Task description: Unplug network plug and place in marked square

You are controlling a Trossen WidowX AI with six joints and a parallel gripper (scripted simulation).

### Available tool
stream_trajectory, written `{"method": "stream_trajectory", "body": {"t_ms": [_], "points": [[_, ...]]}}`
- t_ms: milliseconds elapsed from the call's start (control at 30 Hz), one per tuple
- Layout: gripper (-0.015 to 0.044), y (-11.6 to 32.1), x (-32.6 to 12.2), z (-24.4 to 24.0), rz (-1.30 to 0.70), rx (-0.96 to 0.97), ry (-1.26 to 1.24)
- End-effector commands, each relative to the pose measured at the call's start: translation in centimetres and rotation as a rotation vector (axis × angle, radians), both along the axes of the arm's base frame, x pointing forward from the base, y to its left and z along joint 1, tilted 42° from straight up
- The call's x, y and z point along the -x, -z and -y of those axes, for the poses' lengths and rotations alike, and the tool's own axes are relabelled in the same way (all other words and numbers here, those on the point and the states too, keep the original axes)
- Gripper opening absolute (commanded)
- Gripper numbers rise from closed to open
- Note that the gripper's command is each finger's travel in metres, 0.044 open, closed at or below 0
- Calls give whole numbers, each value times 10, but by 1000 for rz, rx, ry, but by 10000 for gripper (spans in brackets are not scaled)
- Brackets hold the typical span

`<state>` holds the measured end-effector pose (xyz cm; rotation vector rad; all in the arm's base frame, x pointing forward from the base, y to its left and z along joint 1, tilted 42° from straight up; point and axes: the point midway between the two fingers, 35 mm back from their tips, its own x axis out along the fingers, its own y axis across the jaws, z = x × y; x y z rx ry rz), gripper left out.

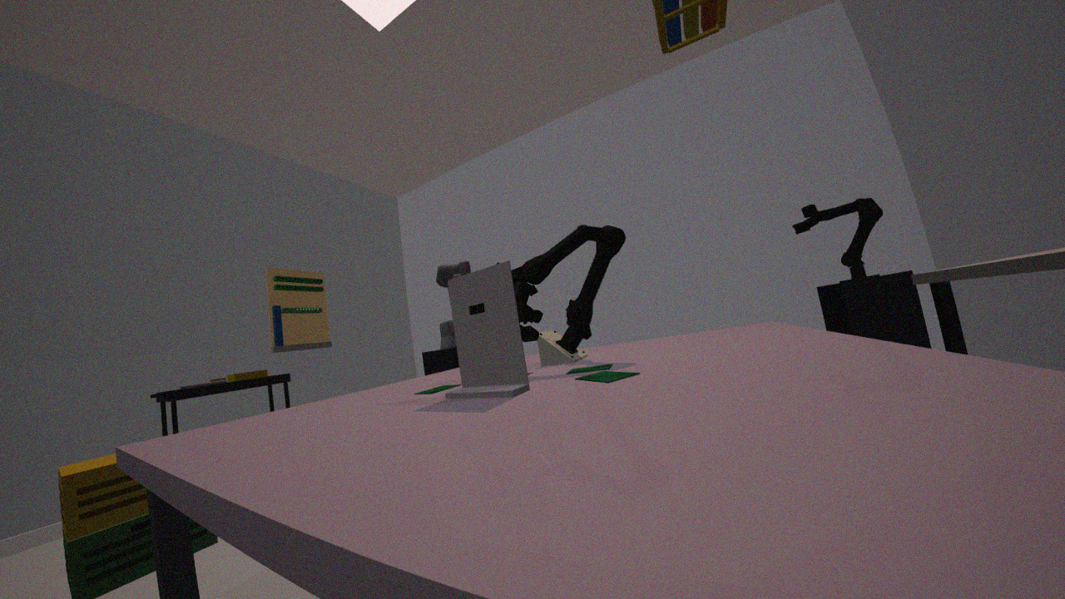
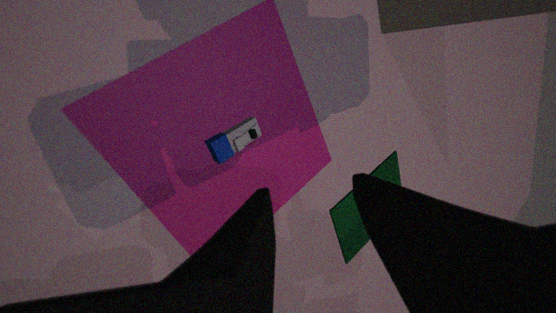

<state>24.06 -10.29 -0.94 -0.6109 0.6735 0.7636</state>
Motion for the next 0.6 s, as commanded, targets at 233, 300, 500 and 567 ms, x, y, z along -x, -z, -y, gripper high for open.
{"method": "stream_trajectory", "body": {"t_ms": [233,300,500,567], "points": [[156,-15,-1,14,9,6,-1],[156,-17,0,15,9,6,-1],[156,-24,0,21,9,5,-1],[156,-27,1,23,9,5,-1]]}}
